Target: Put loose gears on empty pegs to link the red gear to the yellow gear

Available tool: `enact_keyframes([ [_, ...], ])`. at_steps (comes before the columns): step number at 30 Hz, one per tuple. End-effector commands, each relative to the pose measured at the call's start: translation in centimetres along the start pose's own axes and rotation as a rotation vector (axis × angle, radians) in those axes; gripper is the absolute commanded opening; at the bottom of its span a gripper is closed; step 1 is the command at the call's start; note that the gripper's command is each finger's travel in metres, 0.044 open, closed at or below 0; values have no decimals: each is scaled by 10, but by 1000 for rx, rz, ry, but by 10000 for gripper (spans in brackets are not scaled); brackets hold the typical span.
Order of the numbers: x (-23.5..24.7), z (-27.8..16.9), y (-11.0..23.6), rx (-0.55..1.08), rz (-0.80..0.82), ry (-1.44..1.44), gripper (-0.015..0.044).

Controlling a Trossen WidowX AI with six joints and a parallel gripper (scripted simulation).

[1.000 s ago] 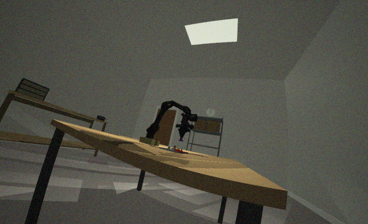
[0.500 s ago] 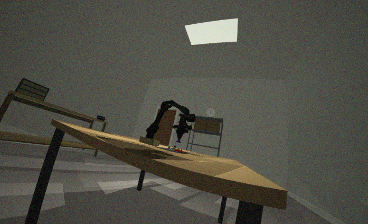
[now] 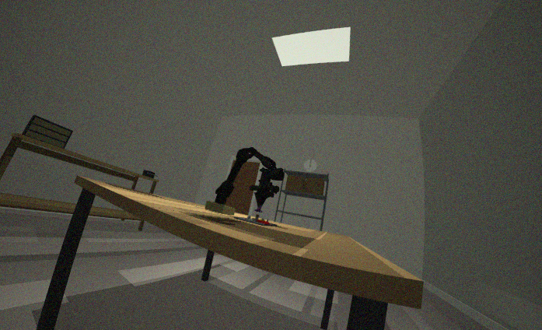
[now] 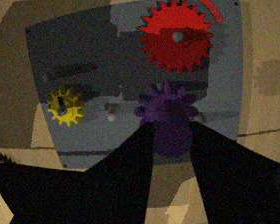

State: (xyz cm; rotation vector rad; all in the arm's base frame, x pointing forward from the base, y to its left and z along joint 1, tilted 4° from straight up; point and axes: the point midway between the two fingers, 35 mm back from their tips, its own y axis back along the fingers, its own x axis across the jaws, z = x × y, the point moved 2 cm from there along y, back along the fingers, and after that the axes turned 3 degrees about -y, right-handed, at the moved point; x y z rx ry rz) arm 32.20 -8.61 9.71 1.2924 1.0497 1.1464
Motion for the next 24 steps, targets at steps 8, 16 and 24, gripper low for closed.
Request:
enact_keyframes([
  [8, -1, -1, 0, 2, 3, 6, 0],
  [16, -1, -1, 0, 2, 3, 6, 0],
  [24, -1, -1, -2, 2, 3, 37, 0],
])
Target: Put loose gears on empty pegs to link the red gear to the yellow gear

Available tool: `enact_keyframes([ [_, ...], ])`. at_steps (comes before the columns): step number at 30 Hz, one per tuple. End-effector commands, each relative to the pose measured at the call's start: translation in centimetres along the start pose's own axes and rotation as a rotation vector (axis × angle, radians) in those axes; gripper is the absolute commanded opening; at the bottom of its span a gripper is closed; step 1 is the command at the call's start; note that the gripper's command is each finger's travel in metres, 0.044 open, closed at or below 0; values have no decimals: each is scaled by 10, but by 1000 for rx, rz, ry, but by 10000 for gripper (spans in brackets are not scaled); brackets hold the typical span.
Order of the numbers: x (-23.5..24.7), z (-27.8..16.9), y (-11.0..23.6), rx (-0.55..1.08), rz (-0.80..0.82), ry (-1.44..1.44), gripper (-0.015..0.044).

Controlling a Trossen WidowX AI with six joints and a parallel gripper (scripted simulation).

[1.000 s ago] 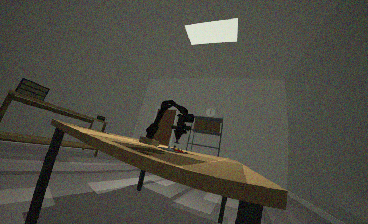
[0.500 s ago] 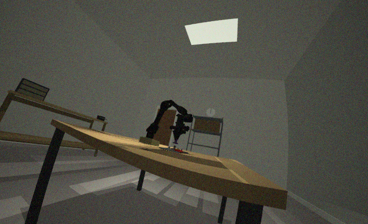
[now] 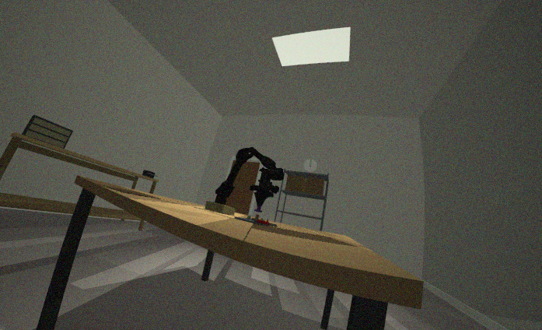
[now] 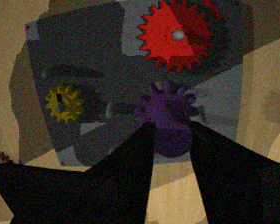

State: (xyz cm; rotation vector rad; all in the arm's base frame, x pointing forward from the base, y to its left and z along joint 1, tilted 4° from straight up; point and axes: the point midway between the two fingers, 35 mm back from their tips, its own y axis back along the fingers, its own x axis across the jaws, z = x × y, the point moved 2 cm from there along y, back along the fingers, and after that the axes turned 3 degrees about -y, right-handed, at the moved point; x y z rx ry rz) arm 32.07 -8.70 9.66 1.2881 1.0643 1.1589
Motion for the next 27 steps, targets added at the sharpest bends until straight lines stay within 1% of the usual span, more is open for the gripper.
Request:
enact_keyframes([
  [1, 0, 0, -2, -1, 2, 35, 0],
  [8, 0, 0, -12, -1, 2, 178, 0],
  [13, 0, 0, -20, -1, 2, 211, 0],
  [20, 0, 0, -28, -1, 2, 140, 0],
  [27, 1, 0, -39, -1, 2, -41, 0],
])
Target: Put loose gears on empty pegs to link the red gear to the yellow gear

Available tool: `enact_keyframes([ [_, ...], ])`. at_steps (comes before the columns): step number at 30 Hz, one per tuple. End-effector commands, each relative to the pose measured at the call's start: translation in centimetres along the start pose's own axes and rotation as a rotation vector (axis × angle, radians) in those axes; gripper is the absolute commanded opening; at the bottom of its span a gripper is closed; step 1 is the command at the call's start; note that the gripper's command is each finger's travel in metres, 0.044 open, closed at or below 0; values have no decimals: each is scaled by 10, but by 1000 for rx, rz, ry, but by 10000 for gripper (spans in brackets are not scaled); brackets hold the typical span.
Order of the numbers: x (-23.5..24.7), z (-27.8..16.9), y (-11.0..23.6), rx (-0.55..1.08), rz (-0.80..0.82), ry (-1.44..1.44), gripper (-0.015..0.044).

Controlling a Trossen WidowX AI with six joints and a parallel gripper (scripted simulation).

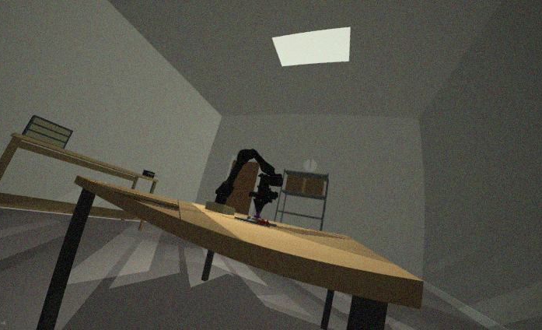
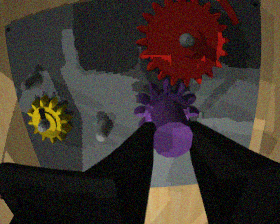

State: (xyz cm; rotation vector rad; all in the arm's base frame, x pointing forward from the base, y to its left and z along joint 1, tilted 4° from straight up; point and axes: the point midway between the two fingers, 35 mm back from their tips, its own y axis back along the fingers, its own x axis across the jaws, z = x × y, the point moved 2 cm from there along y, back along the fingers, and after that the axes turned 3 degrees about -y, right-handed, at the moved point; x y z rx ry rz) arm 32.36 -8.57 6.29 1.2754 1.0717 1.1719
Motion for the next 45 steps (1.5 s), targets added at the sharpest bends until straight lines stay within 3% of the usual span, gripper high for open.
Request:
enact_keyframes([
  [1, 1, -2, -7, 5, 3, -83, 0],
  [12, 0, -2, -10, 6, 3, -254, 0],
  [33, 0, -2, -14, 5, 4, 227, 0],
  [45, 1, -2, -16, 5, 4, 29, 0],
])
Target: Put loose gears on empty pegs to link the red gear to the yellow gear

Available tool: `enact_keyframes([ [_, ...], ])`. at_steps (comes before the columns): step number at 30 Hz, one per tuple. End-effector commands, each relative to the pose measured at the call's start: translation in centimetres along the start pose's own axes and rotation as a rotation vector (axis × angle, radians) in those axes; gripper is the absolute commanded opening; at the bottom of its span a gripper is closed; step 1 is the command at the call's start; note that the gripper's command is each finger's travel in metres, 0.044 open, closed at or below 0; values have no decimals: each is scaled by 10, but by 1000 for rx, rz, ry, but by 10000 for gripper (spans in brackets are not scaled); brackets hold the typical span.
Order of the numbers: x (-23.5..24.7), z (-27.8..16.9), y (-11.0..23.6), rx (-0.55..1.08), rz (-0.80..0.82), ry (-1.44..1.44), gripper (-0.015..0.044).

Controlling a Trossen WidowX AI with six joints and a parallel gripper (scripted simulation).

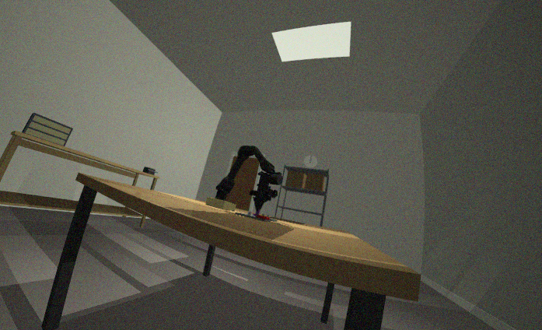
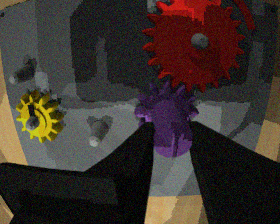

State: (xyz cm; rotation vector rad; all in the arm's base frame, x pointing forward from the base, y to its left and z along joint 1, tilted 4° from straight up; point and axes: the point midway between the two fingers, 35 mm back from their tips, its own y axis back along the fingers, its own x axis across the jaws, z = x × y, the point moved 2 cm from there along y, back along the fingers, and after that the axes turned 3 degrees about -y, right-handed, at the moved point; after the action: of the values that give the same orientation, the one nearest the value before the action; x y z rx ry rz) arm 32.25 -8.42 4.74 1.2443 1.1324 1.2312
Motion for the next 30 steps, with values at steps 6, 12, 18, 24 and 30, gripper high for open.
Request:
enact_keyframes([
  [6, 0, -1, -1, -1, 1, -218, 0],
  [12, 0, -1, -1, -1, 1, -313, 53],
  [18, 0, 0, 1, -1, 1, -206, 140],
  [24, -1, 1, 27, -1, 0, -151, 140],
  [30, 3, -1, 41, 2, 1, -118, 166],
])
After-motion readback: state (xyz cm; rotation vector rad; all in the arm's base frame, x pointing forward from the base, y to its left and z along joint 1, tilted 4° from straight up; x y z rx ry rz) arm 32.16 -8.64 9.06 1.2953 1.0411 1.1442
